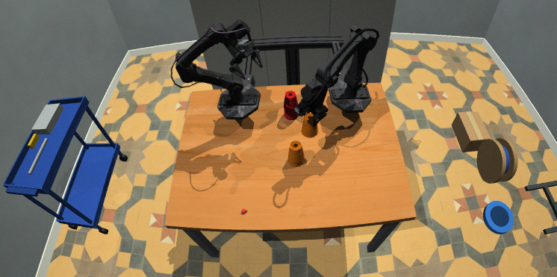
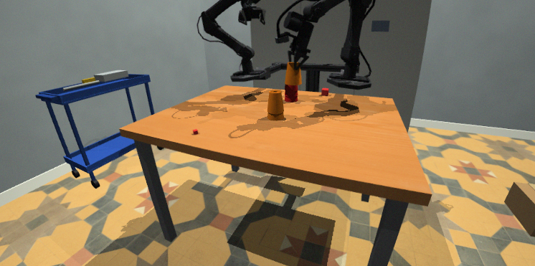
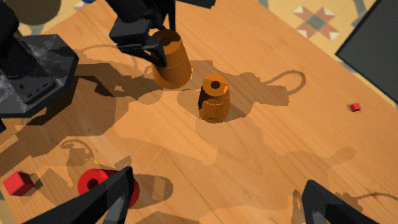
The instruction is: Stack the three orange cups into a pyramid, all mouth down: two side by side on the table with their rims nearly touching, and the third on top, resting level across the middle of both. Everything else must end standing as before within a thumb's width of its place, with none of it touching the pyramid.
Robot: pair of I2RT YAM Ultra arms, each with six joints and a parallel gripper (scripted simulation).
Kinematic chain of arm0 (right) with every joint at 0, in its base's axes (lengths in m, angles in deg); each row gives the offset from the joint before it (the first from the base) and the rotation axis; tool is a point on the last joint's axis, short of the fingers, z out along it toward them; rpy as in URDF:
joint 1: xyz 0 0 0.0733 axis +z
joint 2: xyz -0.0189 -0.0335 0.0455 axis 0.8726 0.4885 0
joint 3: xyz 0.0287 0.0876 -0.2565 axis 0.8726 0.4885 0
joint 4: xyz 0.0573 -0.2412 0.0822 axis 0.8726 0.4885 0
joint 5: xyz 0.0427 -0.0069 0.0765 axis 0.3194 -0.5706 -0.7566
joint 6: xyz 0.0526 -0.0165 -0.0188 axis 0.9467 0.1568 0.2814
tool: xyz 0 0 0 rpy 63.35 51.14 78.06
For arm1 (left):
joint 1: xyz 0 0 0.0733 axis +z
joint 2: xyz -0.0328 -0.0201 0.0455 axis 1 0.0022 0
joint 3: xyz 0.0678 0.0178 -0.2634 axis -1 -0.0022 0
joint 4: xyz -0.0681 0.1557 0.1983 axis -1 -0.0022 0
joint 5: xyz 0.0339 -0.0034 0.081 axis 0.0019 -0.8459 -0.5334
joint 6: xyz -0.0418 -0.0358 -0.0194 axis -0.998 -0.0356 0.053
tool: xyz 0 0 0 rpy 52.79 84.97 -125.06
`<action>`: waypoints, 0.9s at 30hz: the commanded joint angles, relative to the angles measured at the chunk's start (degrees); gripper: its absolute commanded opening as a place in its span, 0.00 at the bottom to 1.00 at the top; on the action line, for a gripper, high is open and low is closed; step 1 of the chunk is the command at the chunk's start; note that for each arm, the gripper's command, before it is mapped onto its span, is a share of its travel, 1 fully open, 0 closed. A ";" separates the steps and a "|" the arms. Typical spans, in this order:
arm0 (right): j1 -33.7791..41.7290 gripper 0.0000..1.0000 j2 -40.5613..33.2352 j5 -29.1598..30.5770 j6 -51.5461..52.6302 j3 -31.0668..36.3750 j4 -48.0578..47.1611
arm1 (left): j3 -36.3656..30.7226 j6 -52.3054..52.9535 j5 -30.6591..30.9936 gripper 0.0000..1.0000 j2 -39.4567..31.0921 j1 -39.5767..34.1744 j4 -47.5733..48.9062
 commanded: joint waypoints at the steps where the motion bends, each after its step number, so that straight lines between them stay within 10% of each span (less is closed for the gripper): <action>1: 0.59 1.00 0.41 1.02 0.44 0.74 0.67 | -0.96 -0.71 -0.40 0.00 0.68 -1.02 2.75; 27: 0.59 1.00 0.41 1.02 0.44 0.74 0.67 | -2.70 -0.18 0.23 0.00 3.09 -0.91 5.60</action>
